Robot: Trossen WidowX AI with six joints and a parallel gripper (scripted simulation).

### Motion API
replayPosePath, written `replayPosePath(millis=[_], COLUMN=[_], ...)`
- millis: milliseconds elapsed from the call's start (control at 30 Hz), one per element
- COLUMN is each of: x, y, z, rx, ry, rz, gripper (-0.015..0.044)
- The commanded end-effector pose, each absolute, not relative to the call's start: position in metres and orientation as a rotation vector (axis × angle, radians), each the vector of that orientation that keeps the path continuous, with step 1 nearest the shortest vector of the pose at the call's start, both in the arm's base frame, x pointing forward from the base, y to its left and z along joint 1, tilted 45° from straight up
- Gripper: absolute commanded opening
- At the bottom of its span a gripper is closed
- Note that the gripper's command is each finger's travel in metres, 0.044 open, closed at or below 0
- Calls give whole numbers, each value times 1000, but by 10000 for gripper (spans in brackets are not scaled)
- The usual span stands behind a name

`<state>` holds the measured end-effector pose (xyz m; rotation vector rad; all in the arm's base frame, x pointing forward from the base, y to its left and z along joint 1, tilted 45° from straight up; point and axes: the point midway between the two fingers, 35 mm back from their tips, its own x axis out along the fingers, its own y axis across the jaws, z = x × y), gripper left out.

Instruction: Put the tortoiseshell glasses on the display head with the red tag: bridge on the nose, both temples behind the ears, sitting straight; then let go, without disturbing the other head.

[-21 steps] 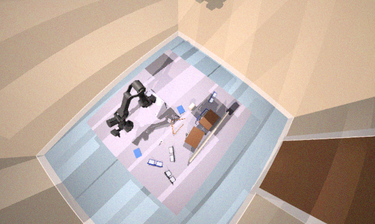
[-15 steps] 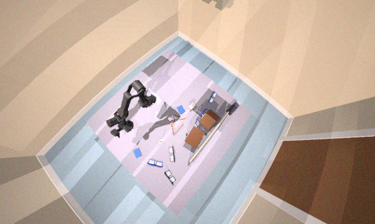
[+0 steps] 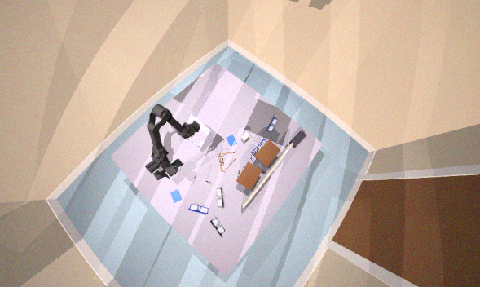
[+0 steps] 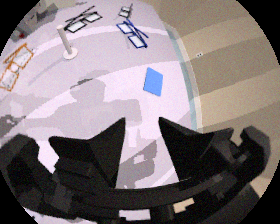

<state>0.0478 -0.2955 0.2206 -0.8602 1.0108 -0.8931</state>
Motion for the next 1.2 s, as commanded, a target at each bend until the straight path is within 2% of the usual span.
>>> replayPosePath(millis=[0,233,500,733,933,1167], x=[80,148,215,240,249,250], y=[-301,-282,-226,-168,-120,-111], z=[189,121,57,13,-12,-16], rx=[-626,-220,53,107,18,-6], ry=[992,1053,1161,1259,1211,1187], rz=[-847,-787,-798,-975,-1134,-1159], gripper=[200,200,200,200,200,200])
